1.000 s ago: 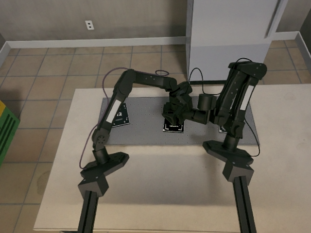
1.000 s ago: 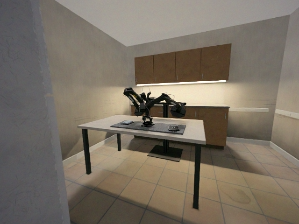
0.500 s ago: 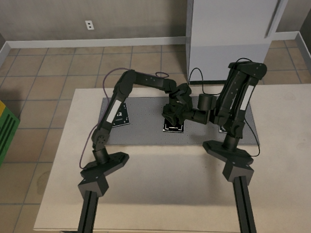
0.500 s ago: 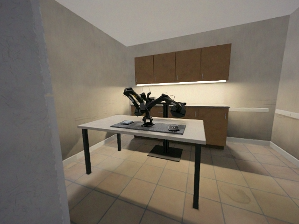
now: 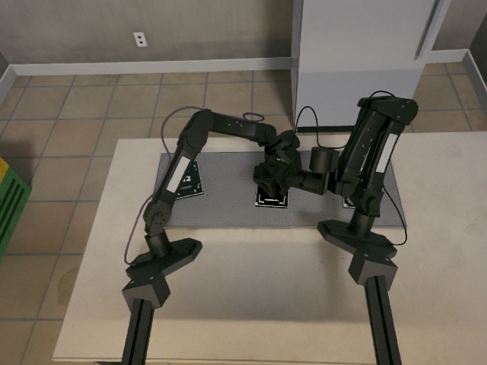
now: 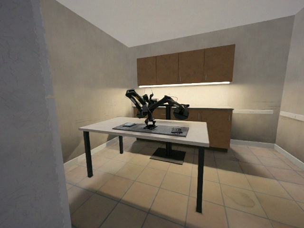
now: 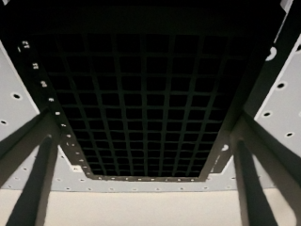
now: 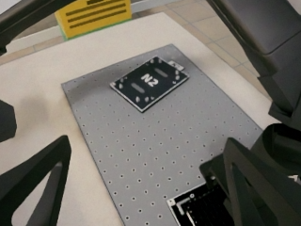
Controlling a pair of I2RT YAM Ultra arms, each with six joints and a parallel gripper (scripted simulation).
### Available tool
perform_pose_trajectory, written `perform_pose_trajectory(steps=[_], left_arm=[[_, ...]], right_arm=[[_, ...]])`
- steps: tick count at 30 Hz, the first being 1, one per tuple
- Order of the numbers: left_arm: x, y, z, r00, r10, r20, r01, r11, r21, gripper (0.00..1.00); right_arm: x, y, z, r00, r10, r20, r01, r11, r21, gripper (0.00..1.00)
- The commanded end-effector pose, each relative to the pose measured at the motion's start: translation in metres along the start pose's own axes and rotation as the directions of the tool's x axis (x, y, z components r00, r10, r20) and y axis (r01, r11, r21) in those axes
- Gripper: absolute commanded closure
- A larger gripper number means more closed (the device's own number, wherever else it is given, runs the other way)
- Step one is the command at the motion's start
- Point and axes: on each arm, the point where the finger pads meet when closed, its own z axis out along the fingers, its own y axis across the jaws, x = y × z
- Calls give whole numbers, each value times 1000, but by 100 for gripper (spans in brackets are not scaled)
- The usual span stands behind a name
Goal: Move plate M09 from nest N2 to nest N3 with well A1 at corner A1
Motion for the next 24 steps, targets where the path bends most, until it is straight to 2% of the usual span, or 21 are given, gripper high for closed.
perform_pose_trajectory(steps=[1,12,16,24], left_arm=[[-5,-2,-8,1000,-5,19,5,1000,0,0],[-19,-2,-31,998,-34,55,32,999,33,0],[-18,-2,-31,998,-32,53,31,999,30,0],[-19,-1,-51,998,-35,54,33,999,33,0]], right_arm=[[3,5,-2,1000,-19,0,19,1000,-14,0],[3,5,-2,1000,-19,0,19,1000,-14,0],[3,5,-2,1000,-19,0,19,1000,-14,0],[3,5,-2,1000,-19,0,19,1000,-14,0]])
